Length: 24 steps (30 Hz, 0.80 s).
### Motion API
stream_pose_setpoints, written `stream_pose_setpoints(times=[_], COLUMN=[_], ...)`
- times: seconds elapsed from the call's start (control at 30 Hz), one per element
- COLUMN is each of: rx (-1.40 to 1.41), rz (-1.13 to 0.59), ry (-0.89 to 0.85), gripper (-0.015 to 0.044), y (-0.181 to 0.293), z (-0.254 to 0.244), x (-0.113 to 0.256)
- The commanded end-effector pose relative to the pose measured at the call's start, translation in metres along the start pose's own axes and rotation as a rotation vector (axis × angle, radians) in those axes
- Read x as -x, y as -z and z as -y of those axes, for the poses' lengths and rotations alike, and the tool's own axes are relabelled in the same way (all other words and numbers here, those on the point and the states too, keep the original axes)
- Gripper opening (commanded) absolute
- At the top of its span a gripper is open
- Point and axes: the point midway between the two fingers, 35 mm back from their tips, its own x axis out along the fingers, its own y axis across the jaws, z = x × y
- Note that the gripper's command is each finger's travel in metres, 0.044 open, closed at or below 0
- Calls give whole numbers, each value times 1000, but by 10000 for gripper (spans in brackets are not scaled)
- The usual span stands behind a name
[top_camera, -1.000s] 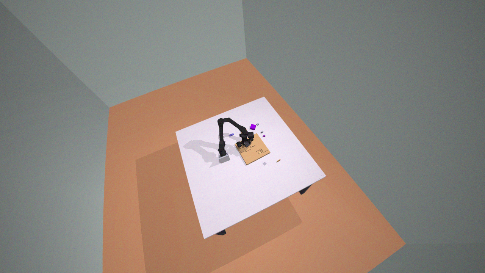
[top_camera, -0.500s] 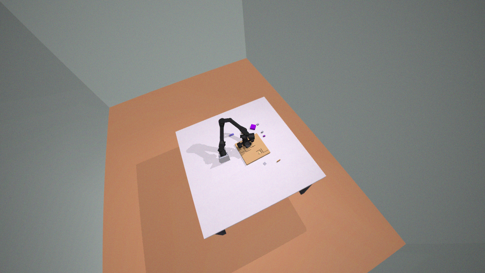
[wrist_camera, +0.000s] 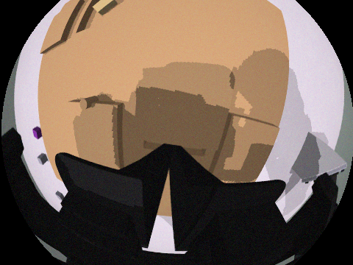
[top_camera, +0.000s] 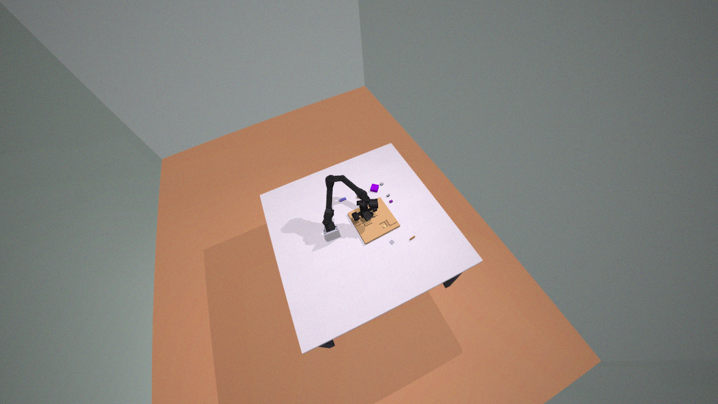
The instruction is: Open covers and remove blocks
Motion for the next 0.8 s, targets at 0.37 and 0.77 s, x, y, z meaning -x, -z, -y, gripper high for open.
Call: stream_pose_setpoints(times=[0.37, 0.77], rx=[3, 3], rz=[8, 8], ry=[-2, -2], gripper=[0, 0], y=[-18, -30], z=[-2, -1], x=[1, 1])
